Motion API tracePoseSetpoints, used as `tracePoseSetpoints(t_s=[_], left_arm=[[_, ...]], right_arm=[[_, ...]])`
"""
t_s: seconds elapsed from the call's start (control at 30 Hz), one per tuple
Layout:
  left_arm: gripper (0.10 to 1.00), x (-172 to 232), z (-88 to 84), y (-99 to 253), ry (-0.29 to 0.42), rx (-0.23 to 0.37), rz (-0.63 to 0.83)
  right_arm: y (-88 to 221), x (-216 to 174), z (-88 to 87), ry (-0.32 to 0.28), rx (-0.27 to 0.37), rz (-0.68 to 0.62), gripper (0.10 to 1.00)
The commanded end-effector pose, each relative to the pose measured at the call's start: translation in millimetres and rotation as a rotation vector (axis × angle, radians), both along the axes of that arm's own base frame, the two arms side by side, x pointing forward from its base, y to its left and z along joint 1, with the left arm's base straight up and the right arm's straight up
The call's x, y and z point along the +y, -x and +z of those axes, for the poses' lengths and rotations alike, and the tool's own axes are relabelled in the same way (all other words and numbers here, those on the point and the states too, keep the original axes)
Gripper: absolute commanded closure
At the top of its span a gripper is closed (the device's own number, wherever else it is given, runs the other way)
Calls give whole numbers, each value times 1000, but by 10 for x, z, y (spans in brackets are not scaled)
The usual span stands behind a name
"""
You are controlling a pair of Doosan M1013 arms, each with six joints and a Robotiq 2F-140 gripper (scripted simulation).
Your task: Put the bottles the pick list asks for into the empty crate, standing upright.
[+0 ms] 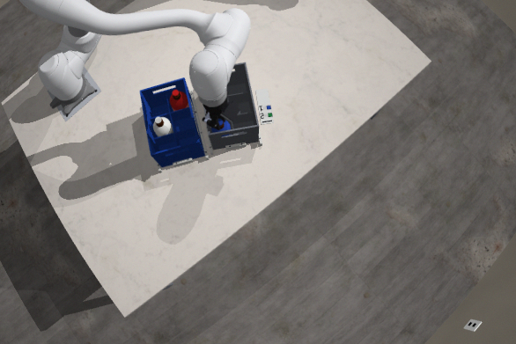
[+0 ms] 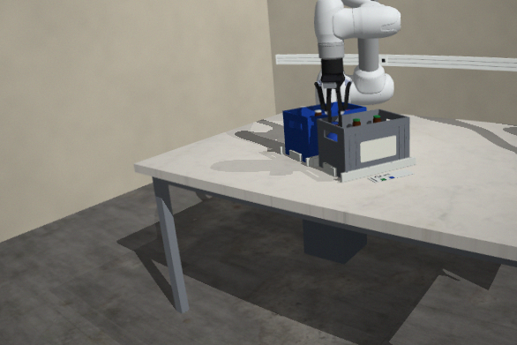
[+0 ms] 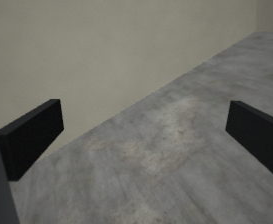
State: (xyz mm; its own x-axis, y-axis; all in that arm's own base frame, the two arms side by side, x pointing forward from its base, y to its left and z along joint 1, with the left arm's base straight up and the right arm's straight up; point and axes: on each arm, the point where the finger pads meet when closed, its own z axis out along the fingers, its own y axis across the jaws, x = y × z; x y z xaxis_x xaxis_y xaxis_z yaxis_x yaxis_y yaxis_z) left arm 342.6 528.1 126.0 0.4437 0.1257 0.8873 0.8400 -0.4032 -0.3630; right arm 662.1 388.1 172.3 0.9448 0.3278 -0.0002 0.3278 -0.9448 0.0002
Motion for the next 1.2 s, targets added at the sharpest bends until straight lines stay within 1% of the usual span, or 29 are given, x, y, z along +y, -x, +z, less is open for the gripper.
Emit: tracePoseSetpoints(t_s=[0.0,0.2,0.23,1.17], left_arm=[[98,2,6,-2,-1,-1,0],[98,2,6,-2,-1,-1,0],[98,2,6,-2,-1,-1,0],[98,2,6,-2,-1,-1,0]], right_arm=[[-3,2,11,-1,-1,0,999],[-3,2,11,-1,-1,0,999],[-3,3,-12,-1,-1,0,656],[-3,3,-12,-1,-1,0,656]])
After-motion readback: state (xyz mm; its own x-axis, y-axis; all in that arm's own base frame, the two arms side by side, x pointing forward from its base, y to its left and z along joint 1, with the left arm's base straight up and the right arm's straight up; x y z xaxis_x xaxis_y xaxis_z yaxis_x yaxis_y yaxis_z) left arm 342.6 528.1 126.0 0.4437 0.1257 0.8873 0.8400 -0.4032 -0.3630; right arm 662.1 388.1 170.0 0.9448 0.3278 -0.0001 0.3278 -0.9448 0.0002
